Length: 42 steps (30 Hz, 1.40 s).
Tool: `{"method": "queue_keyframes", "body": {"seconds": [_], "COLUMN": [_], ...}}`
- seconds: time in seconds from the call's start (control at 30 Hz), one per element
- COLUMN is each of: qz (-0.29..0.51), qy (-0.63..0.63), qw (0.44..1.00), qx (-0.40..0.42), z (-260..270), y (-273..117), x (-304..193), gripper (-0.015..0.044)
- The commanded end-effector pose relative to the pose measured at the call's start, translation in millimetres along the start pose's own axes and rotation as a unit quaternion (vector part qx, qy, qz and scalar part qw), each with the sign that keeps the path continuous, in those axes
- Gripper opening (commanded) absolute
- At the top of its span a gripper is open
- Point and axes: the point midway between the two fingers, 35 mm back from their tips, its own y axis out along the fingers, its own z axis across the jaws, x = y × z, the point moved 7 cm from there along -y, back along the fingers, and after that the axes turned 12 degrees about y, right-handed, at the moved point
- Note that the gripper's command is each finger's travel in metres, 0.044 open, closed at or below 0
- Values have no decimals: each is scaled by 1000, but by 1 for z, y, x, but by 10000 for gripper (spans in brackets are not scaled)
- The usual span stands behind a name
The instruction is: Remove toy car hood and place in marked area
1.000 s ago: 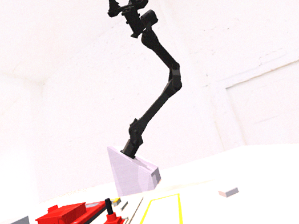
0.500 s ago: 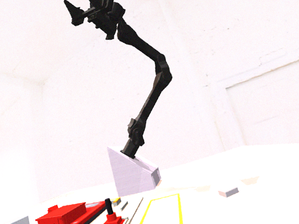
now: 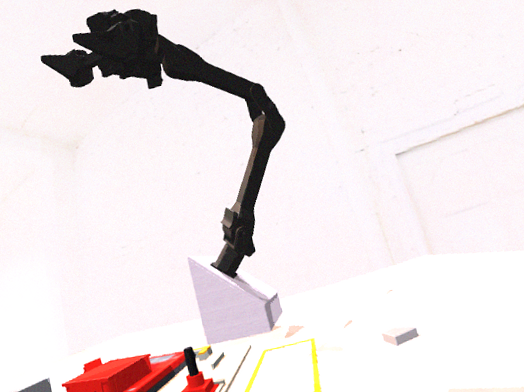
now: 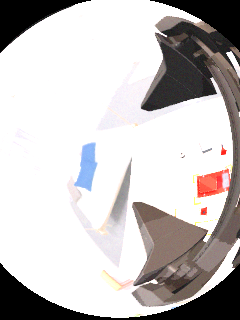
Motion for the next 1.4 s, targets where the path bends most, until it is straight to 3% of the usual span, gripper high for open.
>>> {"method": "queue_keyframes", "body": {"seconds": [0.0,0.5,0.97,1.37], "qz": [65,309,536,556], "qy": [2,-18,-38,-39], "qw": [998,951,840,826], "qx": [-1,27,80,86], "z": [-11,-25,-22,-22], "y": [32,120,154,152], "x": [-29,-153,-287,-303], "gripper": [440,440,440,440]}}
